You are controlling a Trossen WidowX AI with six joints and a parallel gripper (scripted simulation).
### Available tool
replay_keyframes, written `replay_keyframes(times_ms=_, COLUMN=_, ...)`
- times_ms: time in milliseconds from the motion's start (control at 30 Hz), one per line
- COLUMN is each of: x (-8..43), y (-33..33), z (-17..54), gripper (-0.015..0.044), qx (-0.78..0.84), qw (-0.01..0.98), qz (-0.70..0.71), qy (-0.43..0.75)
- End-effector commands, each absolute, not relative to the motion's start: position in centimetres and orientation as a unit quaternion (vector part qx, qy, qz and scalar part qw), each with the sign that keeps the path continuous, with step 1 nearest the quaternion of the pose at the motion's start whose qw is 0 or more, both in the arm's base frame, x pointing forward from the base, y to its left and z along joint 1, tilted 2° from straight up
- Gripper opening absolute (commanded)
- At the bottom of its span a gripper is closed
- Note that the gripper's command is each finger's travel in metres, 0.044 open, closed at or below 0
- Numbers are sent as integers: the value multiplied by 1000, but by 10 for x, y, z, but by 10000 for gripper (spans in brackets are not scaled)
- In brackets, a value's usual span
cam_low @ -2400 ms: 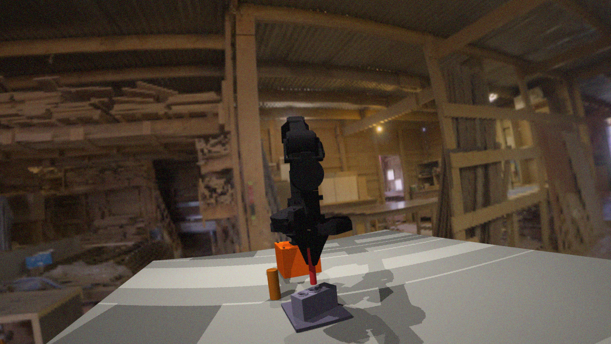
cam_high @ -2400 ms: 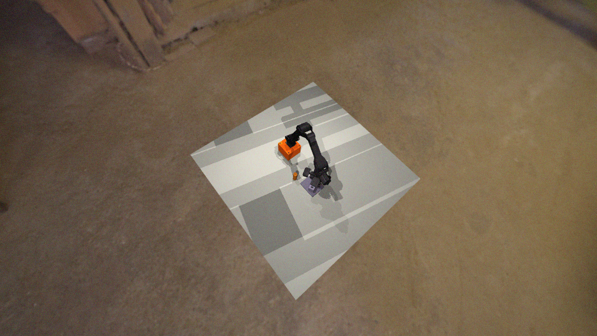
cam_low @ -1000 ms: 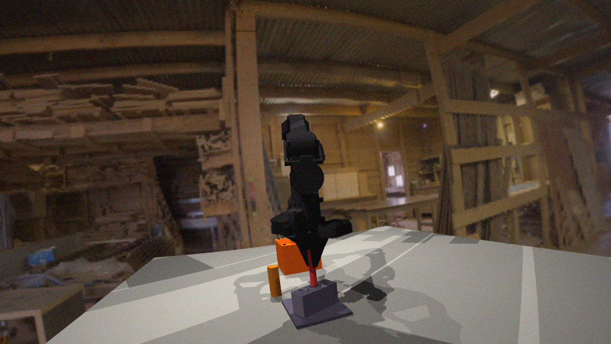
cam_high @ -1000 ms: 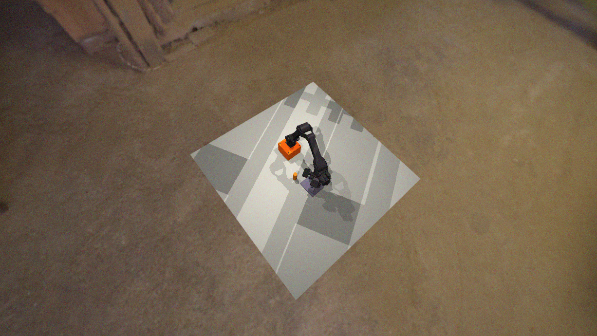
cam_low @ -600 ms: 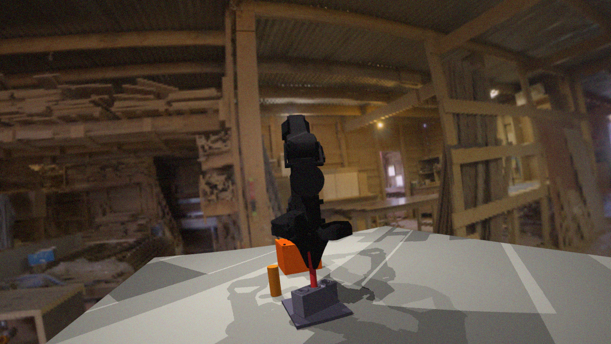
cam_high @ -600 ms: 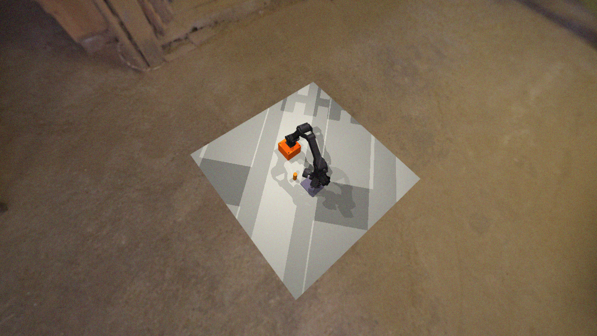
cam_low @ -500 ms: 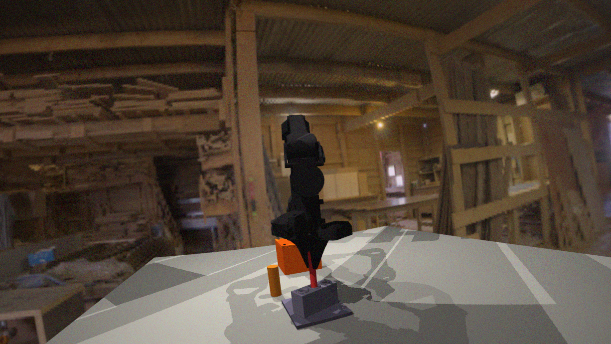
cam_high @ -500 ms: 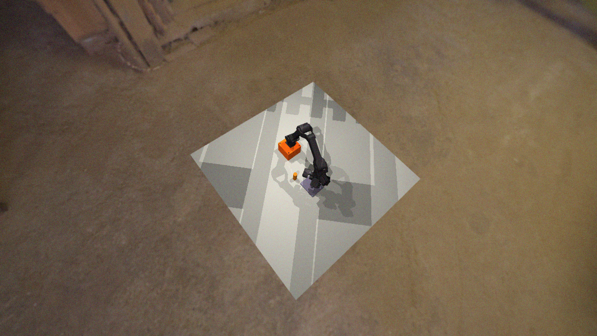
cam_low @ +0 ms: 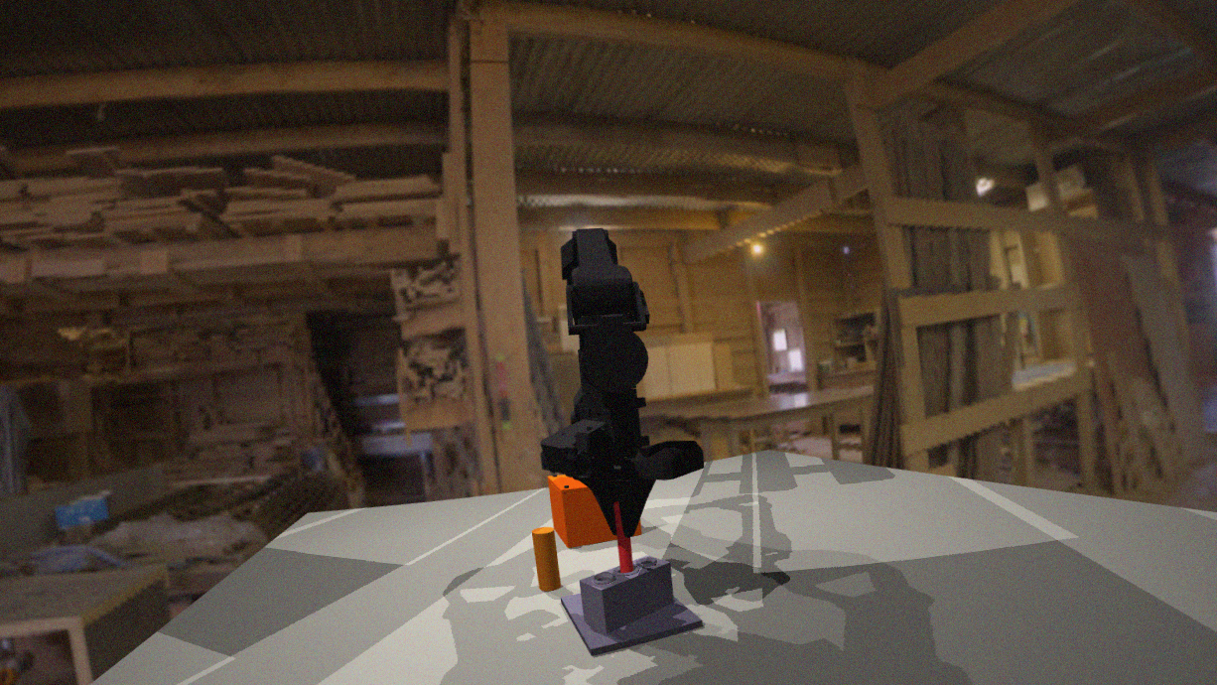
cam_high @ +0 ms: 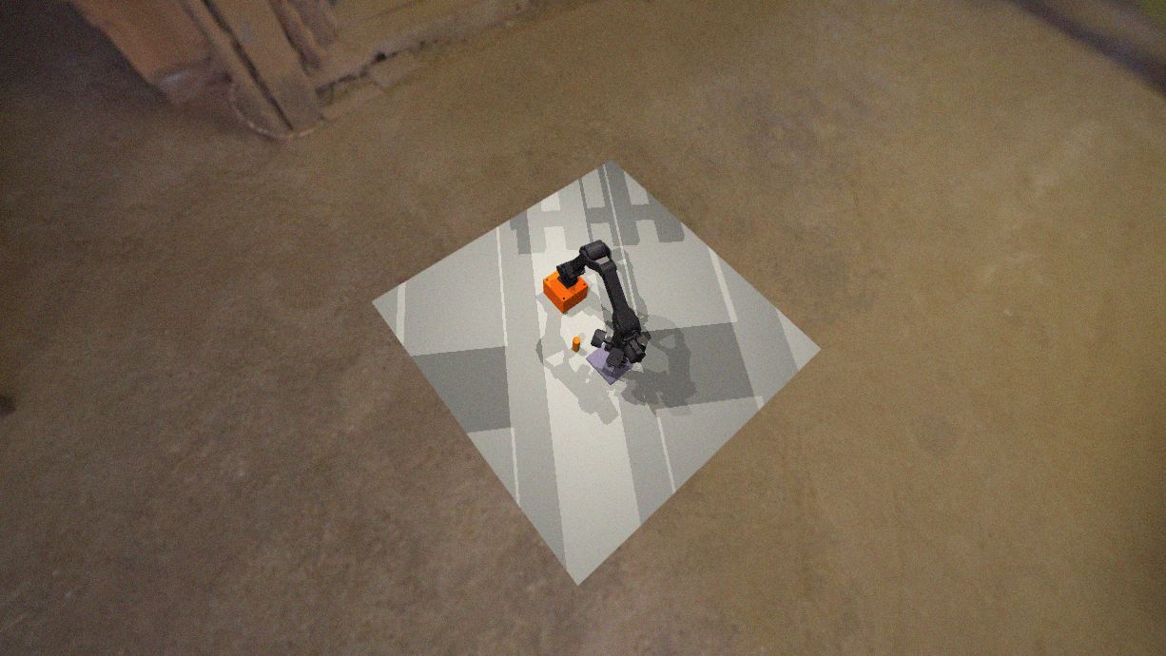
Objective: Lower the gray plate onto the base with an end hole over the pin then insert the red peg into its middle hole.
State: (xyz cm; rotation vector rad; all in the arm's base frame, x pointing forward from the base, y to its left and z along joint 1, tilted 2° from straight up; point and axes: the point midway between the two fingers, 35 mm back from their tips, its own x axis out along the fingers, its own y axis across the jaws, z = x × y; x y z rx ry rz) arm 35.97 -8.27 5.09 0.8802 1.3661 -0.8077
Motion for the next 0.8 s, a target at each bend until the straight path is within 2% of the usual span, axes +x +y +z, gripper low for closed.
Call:
replay_keyframes(times_ms=0, x=360, y=-83, z=50, gripper=0, qx=383, qw=616, qz=-351, qy=592)
replay_keyframes(times_ms=467, x=359, y=-83, z=50, gripper=0, qx=382, qw=615, qz=-351, qy=593)
replay_keyframes(times_ms=667, x=359, y=-83, z=50, gripper=150, qx=382, qw=615, qz=-351, qy=593)
replay_keyframes(times_ms=767, x=359, y=-83, z=50, gripper=150, qx=382, qw=615, qz=-351, qy=593)
